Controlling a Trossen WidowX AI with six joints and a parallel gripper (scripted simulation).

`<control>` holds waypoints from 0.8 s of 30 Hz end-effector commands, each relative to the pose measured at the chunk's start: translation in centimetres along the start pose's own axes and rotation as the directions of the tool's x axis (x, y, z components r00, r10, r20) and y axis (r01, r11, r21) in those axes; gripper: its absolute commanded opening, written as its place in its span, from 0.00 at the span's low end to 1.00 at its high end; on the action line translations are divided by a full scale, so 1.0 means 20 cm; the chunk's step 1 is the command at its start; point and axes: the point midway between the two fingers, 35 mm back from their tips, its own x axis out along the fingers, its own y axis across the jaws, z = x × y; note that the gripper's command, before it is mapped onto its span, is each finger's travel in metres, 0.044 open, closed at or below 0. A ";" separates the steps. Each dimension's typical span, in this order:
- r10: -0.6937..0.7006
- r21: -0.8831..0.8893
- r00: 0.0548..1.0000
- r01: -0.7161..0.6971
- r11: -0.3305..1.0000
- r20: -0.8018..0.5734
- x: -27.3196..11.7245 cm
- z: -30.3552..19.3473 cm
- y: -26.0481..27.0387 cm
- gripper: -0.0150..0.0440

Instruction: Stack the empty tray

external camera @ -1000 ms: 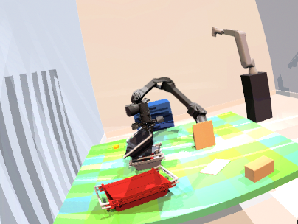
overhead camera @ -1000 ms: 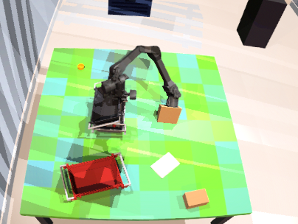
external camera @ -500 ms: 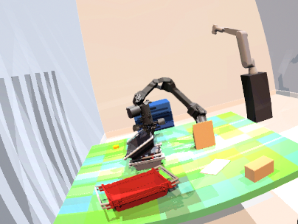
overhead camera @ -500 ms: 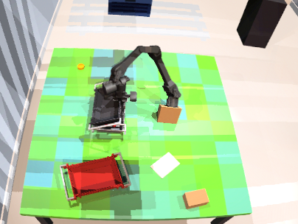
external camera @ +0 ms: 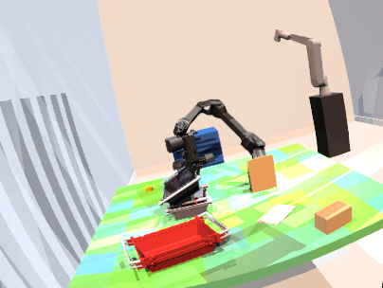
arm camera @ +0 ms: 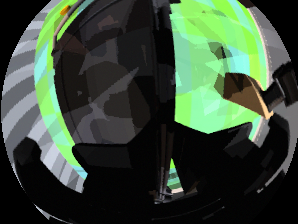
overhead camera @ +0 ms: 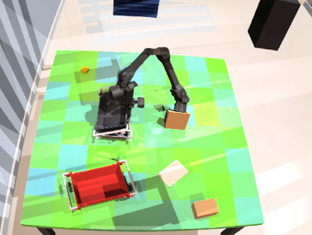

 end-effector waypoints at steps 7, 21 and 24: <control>-0.010 0.000 1.000 0.010 1.000 -0.001 0.05 0.01 -0.03 0.25; -0.010 0.000 1.000 0.010 1.000 -0.001 0.09 0.01 -0.05 0.25; -0.010 0.000 1.000 0.010 1.000 -0.001 0.10 0.01 -0.06 0.25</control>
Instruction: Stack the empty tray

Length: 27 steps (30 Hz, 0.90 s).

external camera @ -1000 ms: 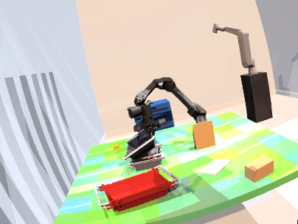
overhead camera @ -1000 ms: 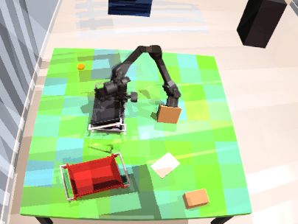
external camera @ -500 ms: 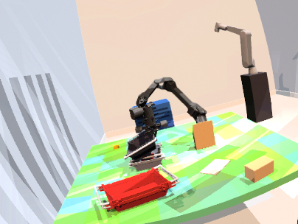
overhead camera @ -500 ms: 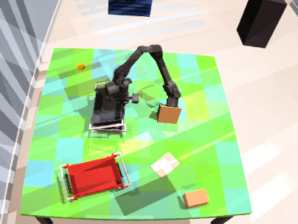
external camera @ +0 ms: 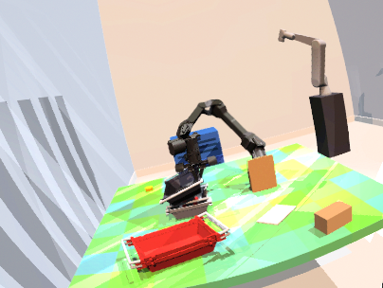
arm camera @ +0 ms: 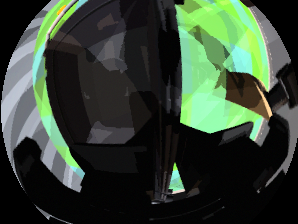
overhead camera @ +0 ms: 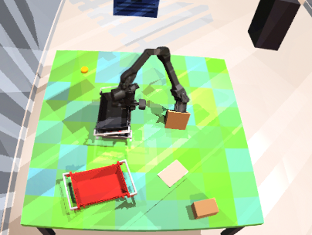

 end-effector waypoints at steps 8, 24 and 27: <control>-0.017 -0.002 1.000 0.017 1.000 -0.002 0.06 0.01 -0.03 0.25; -0.017 -0.002 1.000 0.017 1.000 -0.001 0.10 0.01 -0.04 0.25; -0.017 -0.002 1.000 0.017 1.000 -0.001 0.11 0.01 -0.04 0.25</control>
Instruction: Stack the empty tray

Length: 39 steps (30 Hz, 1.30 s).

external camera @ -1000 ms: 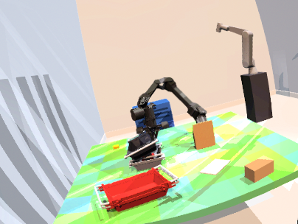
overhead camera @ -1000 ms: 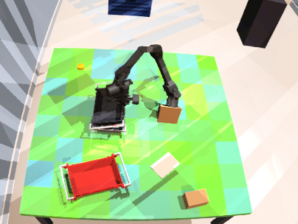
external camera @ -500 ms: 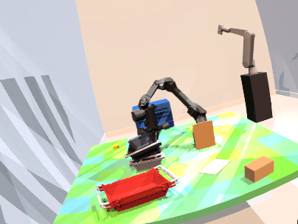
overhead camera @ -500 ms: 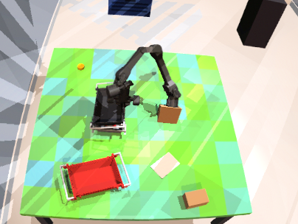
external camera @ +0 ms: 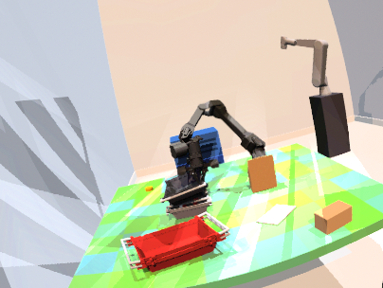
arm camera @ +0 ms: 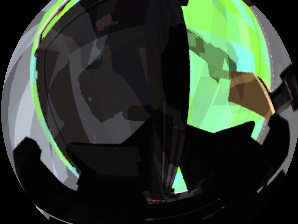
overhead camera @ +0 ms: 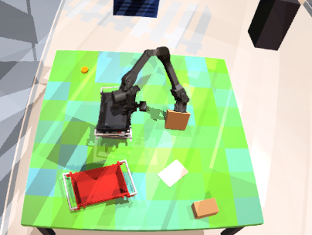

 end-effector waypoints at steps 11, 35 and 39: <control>-0.018 -0.004 1.000 0.018 1.000 0.000 0.06 0.01 -0.03 0.25; -0.018 -0.004 1.000 0.018 1.000 0.000 0.06 0.01 -0.03 0.25; -0.018 -0.004 1.000 0.018 1.000 0.000 0.06 0.01 -0.03 0.25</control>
